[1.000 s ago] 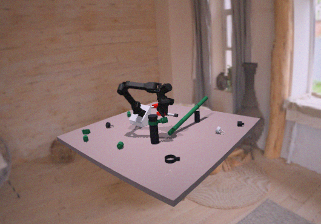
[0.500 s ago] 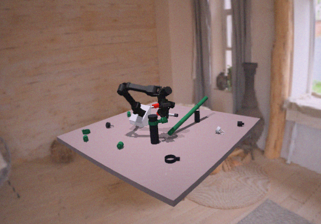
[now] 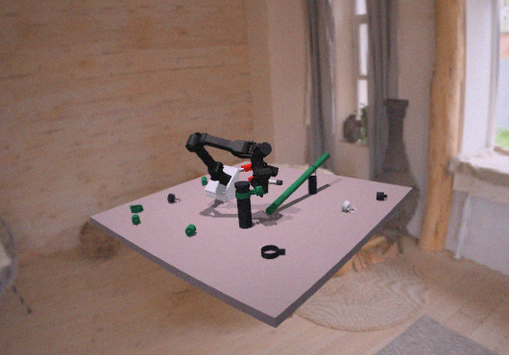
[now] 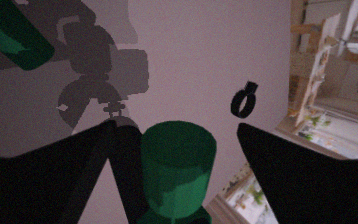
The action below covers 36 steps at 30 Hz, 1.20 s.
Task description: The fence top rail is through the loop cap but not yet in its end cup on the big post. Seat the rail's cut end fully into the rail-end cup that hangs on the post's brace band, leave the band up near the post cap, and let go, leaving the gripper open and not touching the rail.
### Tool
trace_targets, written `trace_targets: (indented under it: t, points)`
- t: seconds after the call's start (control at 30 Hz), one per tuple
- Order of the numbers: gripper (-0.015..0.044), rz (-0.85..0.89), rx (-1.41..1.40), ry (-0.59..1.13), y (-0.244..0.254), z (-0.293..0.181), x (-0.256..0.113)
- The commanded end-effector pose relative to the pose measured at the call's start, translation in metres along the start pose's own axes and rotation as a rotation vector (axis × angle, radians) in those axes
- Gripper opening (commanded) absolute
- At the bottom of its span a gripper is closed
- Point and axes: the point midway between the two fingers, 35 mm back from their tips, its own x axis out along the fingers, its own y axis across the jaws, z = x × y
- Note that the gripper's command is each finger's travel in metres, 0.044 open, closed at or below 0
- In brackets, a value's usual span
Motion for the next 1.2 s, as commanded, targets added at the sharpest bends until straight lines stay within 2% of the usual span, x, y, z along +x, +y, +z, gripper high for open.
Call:
trace_targets:
  t: [0.0, 0.1, 0.57, 0.63, 0.7, 1.17]
  points:
    - [0.044, 0.001, -0.006, -0.001, 0.002, 0.0, 0.008]
    - [0.044, 0.0, -0.006, 0.0, 0.002, -0.001, 0.01]
    - [0.0072, 0.0, -0.006, 0.0, 0.002, -0.001, 0.01]
    - [0.0059, 0.0, -0.006, 0.0, 0.002, -0.001, 0.01]
    - [0.0007, 0.0, -0.015, -0.006, 0.003, -0.001, 0.01]
    - [0.0, 0.001, -0.135, -0.074, 0.014, -0.002, 0.004]
